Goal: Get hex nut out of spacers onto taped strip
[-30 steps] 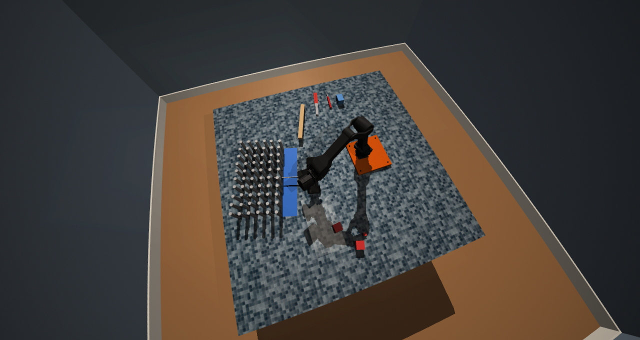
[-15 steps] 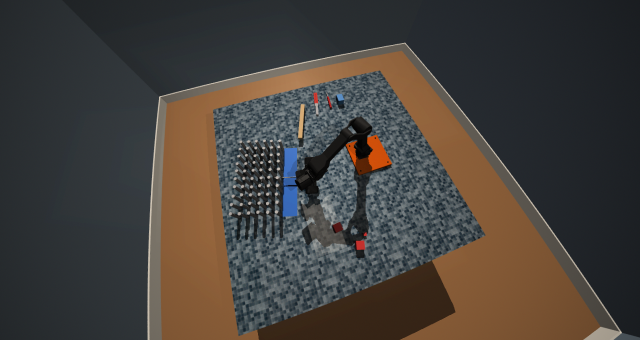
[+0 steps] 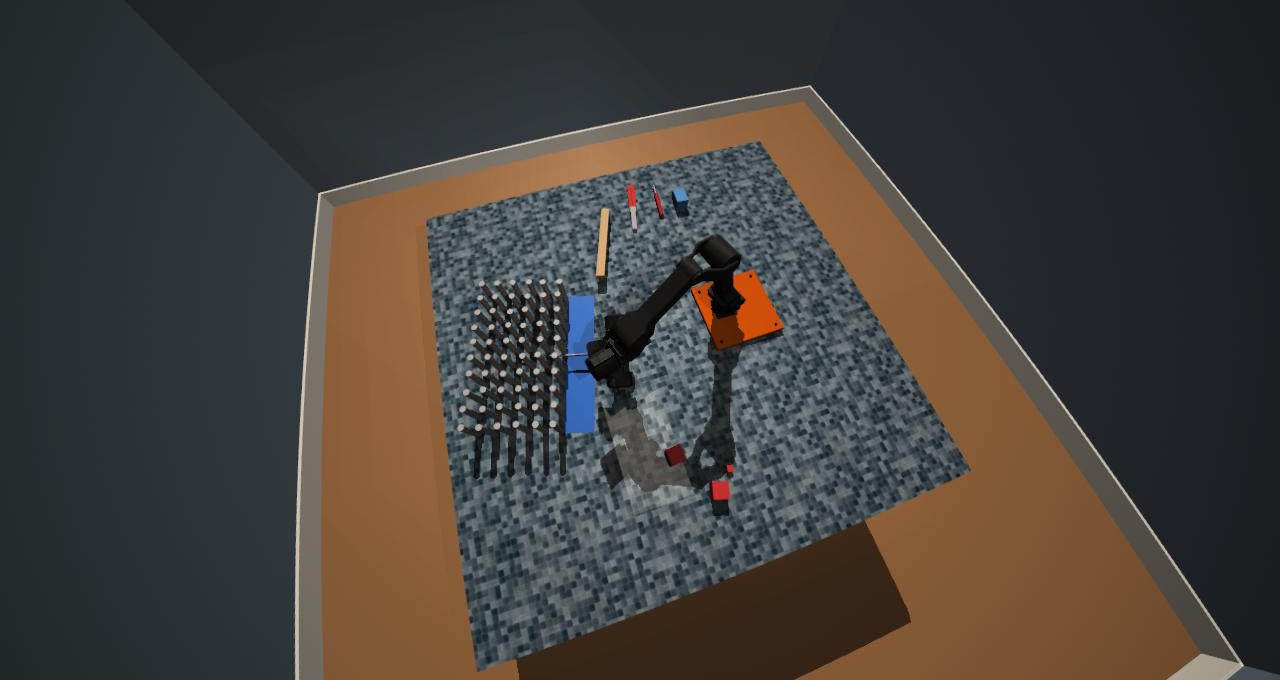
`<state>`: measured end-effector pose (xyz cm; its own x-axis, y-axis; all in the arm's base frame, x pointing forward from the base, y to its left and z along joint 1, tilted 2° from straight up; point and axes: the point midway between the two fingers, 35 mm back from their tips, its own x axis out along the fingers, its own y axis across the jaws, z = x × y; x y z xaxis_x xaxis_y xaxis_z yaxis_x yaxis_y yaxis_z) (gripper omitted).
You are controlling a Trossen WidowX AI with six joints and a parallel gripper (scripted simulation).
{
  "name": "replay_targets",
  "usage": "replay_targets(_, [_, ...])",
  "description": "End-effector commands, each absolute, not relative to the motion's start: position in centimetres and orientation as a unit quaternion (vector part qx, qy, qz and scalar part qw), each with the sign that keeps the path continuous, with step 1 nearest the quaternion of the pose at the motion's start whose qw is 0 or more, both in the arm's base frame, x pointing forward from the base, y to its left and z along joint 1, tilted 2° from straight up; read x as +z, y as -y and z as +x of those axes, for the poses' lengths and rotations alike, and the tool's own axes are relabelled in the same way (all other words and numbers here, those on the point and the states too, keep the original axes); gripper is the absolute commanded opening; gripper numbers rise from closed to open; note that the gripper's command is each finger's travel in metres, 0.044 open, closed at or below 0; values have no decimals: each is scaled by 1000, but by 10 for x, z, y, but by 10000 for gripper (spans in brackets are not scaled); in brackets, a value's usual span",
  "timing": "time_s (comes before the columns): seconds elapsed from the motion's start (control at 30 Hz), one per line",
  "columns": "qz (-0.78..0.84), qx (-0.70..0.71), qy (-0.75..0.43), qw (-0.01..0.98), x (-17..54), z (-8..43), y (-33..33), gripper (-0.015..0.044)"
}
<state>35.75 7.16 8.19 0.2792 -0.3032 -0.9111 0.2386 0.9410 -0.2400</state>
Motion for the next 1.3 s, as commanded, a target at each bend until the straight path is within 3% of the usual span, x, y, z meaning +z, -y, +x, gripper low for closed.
replay_targets(0.0, [-29, -167, -576, 800, 83, 361, -71, 0])
replay_targets(1.27, [-29, -167, -575, 801, 84, 385, -66, 0])
